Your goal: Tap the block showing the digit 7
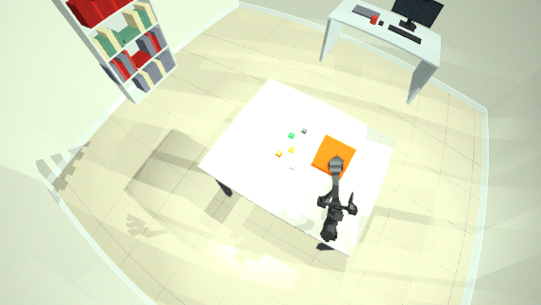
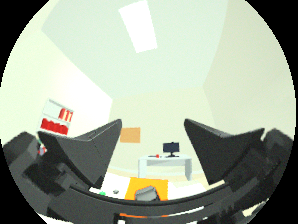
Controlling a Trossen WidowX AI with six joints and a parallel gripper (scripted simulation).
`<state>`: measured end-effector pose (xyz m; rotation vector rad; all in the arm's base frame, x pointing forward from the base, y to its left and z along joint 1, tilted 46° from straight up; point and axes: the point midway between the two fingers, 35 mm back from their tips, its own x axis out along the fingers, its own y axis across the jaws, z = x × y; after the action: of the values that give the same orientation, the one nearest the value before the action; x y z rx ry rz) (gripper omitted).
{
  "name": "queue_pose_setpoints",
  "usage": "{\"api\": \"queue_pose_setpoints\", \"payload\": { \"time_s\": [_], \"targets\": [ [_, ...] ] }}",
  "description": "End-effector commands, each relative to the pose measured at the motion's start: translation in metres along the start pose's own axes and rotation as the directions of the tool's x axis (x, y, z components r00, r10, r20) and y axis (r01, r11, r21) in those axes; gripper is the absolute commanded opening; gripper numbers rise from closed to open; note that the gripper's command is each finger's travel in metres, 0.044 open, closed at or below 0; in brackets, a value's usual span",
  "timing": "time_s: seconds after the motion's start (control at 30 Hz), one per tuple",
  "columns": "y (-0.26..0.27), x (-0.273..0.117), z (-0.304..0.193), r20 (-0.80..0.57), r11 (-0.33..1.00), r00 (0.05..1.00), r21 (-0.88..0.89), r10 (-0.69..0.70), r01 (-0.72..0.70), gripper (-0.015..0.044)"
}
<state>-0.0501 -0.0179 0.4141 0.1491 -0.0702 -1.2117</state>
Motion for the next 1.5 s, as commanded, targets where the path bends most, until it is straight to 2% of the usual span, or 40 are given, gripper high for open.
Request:
{"api": "queue_pose_setpoints", "payload": {
  "time_s": [0.0, 0.1, 0.23, 0.33, 0.57, 0.8, 1.03, 1.23, 1.47],
  "targets": [
    [0.001, 0.001, 0.000, -0.004, 1.000, 1.000, -0.002, 0.001, -0.001, 0.0400],
    [0.012, 0.022, 0.000, -0.068, 0.999, 0.998, -0.037, 0.019, -0.022, 0.0400],
    [0.042, 0.078, -0.010, -0.248, 0.988, 0.967, -0.121, 0.063, -0.095, 0.0400],
    [0.057, 0.105, -0.018, -0.338, 0.976, 0.937, -0.162, 0.083, -0.145, 0.0400],
    [0.109, 0.180, -0.060, -0.615, 0.884, 0.775, -0.271, 0.145, -0.381, 0.0400],
    [0.158, 0.239, -0.129, -0.839, 0.737, 0.519, -0.244, 0.166, -0.631, 0.0400],
    [0.199, 0.272, -0.217, -0.967, 0.569, 0.207, -0.088, 0.148, -0.818, 0.0400],
    [0.223, 0.279, -0.301, -0.991, 0.435, -0.076, 0.117, 0.111, -0.893, 0.0400],
    [0.237, 0.262, -0.401, -0.919, 0.312, -0.389, 0.387, 0.059, -0.868, 0.0400]
  ]
}}
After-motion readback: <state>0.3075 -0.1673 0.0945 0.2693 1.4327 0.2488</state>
